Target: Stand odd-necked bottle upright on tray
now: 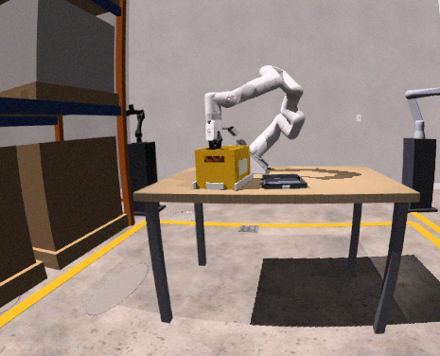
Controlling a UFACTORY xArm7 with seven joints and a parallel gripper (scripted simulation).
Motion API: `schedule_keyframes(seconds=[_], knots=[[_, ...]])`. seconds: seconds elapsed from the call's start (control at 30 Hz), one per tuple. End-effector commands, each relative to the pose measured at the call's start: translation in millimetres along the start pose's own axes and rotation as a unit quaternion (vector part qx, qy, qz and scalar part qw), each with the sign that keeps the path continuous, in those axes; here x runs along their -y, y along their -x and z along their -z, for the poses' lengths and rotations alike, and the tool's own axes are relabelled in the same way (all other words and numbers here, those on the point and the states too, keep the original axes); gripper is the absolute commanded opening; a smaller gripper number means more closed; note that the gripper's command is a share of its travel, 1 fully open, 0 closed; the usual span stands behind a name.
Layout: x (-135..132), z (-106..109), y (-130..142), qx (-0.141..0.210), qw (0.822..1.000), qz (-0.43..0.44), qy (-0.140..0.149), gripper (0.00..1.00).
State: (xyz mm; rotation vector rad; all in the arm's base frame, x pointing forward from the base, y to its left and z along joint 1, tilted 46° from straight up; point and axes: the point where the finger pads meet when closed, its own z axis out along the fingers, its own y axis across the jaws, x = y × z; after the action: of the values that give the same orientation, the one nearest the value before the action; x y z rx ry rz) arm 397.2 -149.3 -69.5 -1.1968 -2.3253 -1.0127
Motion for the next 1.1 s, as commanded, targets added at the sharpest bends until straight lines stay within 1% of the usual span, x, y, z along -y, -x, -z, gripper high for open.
schedule_keyframes(seconds=[0.0, 0.27, 0.33, 0.83, 0.9, 1.07], knots=[[0, 7, 1, 0.003, 1.0, 0.0, 0.0, 0.65], [0, 26, 1, 0.003, 1.0, 0.0, 0.0, 0.65], [0, 26, 1, 0.003, 1.0, 0.0, 0.0, 0.65], [0, 73, 1, 0.003, 1.0, 0.0, 0.0, 0.65], [0, 73, 1, 0.003, 1.0, 0.0, 0.0, 0.65], [0, 82, 1, 0.003, 1.0, 0.0, 0.0, 0.65]])
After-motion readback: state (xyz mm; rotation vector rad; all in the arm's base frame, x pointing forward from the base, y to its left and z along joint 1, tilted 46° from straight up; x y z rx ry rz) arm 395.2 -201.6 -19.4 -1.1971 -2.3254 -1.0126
